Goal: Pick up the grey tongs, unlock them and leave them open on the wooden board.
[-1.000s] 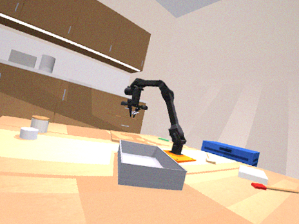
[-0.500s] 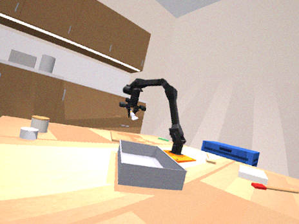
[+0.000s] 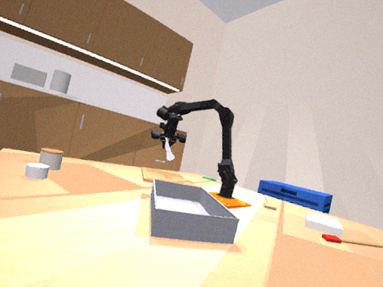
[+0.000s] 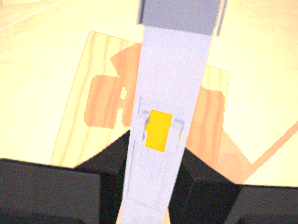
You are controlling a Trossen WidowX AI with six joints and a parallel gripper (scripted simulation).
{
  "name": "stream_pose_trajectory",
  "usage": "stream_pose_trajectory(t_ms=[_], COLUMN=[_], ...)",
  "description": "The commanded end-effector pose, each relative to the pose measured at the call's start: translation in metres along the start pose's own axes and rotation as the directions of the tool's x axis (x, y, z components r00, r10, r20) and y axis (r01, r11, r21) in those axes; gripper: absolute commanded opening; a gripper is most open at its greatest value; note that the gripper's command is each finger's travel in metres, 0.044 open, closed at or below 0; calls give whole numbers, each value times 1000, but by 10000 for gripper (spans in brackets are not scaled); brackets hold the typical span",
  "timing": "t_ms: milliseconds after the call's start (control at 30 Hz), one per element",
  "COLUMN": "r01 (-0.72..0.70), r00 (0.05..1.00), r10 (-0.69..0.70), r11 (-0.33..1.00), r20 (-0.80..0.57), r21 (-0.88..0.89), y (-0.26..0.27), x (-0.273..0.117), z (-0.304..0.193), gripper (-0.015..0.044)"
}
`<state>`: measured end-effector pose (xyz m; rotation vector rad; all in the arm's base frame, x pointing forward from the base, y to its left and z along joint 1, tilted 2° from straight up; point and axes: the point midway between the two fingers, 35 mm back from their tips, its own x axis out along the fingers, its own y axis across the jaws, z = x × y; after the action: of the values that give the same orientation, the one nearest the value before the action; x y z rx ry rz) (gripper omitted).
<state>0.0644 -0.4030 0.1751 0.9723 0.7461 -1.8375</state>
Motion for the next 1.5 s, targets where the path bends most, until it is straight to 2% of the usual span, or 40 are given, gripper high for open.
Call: stream_pose_trajectory(t_ms=[0,433,1000,1133,1467], r01=[-2,8,-7,-15,-15], r00=[995,942,811,781,779], r10=[2,-13,-56,-68,-69], r11=[1000,1000,995,992,991], r20=[101,337,583,621,623], r21=[-1,18,104,128,129], y=[0,0,-13,-18,-18], x=[-9,-22,-46,-51,-51], z=[4,1,-15,-20,-20], gripper=[-150,-150,-150,-150,-150])
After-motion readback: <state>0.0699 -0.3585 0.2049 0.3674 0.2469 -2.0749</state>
